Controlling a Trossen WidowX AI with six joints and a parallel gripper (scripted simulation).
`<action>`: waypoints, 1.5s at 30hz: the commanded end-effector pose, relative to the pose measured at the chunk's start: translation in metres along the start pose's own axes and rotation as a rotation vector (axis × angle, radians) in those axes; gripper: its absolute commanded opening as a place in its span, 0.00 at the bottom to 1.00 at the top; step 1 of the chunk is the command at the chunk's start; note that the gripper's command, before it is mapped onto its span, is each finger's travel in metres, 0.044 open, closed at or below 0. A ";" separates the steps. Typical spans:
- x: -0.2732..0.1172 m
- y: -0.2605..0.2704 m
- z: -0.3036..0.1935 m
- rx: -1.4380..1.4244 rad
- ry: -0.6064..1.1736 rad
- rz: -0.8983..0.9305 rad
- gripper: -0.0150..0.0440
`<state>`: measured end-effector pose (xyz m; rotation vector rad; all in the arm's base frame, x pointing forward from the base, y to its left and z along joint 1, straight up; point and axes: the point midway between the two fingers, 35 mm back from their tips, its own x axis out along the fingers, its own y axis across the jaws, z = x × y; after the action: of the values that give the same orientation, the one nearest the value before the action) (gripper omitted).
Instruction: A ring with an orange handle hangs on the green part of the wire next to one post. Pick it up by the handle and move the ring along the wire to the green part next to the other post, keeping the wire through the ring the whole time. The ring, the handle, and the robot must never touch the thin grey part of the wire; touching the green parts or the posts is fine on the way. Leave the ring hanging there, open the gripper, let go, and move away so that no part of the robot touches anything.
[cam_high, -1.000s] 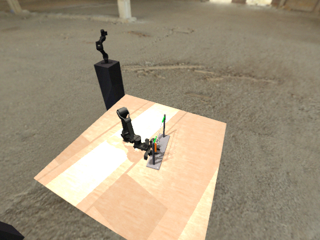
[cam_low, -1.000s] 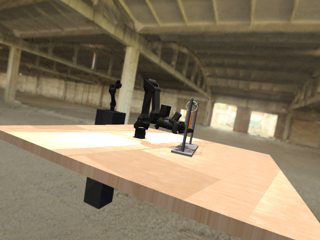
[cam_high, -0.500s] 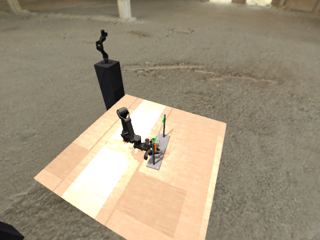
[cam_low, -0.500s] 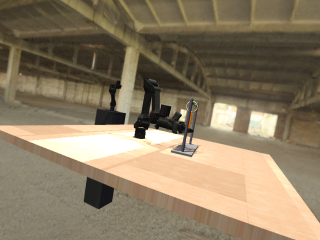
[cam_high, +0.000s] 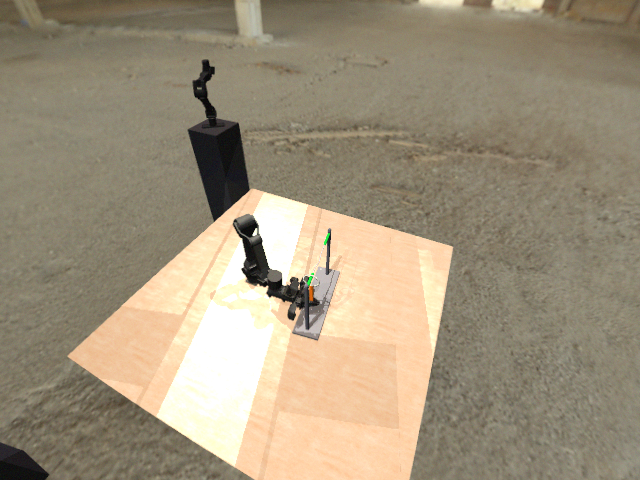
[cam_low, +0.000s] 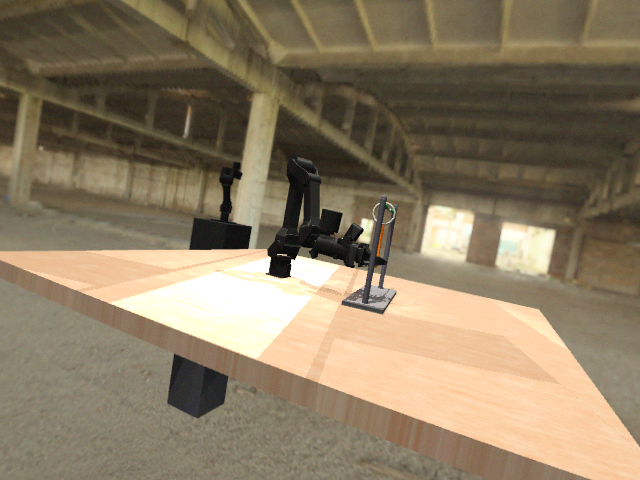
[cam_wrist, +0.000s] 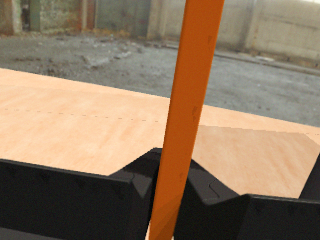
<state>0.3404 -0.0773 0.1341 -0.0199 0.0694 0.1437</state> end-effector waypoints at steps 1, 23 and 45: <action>0.000 0.000 0.000 -0.001 0.000 0.000 0.00; -0.002 -0.002 0.021 -0.002 0.000 -0.001 0.00; -0.002 -0.002 0.021 -0.002 0.000 -0.001 0.00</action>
<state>0.3404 -0.0797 0.1540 -0.0177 0.0713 0.1381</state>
